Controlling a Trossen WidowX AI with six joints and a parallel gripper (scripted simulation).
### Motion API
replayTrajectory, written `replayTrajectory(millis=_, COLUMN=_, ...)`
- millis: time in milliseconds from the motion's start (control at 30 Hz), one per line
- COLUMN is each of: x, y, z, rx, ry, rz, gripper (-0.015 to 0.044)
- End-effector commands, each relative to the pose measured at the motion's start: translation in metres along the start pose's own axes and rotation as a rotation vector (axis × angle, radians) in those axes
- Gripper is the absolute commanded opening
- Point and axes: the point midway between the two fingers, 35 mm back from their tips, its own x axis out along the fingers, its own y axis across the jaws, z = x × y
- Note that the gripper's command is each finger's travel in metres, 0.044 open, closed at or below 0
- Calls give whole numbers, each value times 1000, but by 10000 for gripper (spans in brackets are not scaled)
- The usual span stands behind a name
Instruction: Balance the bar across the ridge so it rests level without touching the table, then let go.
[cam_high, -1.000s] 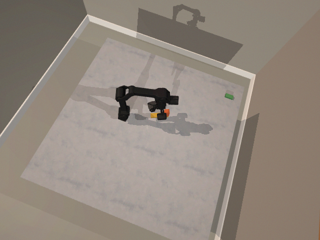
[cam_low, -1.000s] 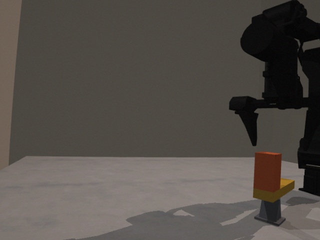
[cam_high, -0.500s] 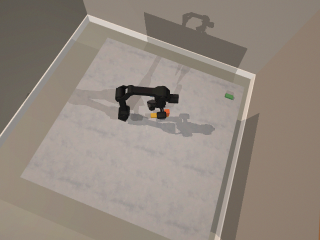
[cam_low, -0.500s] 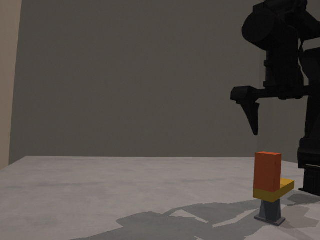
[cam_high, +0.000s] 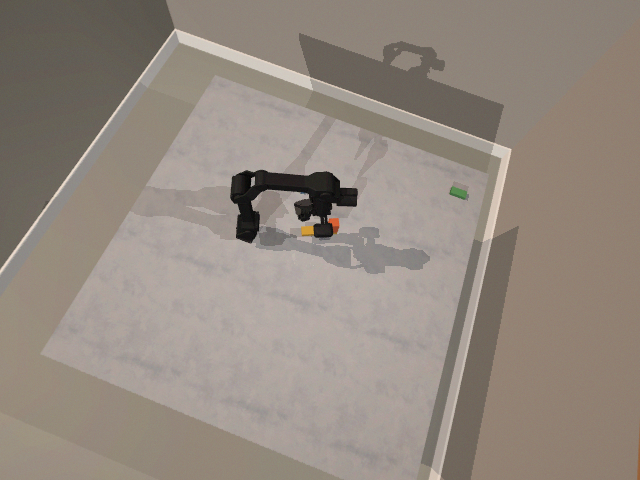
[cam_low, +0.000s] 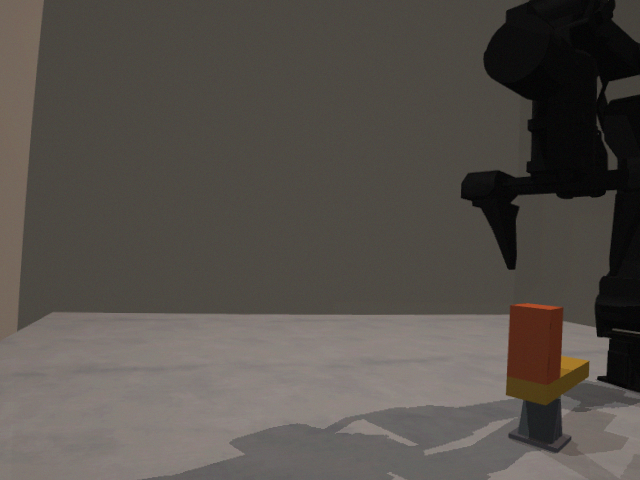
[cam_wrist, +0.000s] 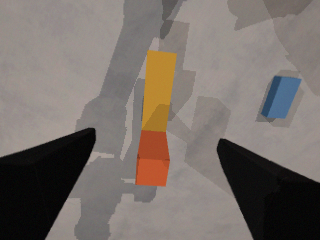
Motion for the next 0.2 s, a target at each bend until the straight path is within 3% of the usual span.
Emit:
replayTrajectory(millis=0, x=0, y=0, z=0, rx=0, ry=-1, rz=0, gripper=440)
replayTrajectory(millis=167, x=0, y=0, z=0, rx=0, ry=-1, rz=0, gripper=440)
